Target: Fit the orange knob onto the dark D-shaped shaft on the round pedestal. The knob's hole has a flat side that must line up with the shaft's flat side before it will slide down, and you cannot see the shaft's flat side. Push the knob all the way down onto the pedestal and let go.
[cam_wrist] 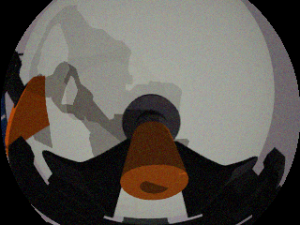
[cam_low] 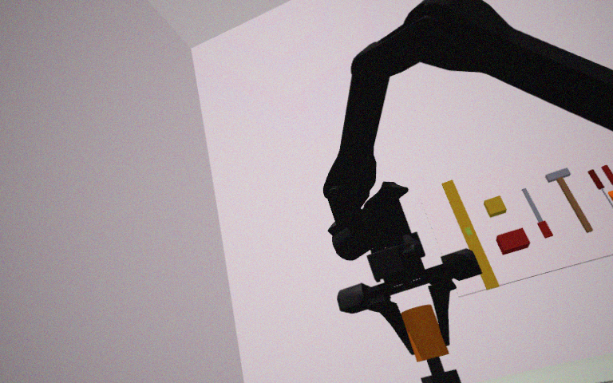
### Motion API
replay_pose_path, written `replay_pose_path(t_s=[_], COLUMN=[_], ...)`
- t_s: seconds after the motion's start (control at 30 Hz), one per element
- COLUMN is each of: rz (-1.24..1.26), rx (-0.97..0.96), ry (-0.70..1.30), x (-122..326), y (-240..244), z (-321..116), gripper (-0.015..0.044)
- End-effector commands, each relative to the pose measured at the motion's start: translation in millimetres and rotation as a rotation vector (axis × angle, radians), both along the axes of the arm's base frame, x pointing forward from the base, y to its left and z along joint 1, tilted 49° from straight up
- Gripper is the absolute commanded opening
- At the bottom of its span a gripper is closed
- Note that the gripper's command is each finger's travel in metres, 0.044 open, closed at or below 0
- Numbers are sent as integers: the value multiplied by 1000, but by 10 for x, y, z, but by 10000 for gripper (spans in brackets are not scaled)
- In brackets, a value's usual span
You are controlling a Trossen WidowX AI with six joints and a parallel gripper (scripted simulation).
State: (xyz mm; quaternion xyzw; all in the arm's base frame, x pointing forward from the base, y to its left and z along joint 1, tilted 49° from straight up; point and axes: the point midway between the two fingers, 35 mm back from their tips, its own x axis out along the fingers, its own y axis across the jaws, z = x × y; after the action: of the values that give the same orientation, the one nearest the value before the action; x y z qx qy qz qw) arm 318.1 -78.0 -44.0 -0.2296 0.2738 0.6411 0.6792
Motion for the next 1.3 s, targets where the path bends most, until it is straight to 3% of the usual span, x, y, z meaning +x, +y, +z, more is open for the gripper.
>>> replay_pose_path(t_s=[0.0,0.3,0.53,1.27], rz=[0,6,140,140], rx=[0,0,-6,-6], ry=[-2,-9,-158,-158], x=[3,15,18,11], y=[3,-38,-30,1], z=[-4,27,13,-5], gripper=[0,0,0,0])
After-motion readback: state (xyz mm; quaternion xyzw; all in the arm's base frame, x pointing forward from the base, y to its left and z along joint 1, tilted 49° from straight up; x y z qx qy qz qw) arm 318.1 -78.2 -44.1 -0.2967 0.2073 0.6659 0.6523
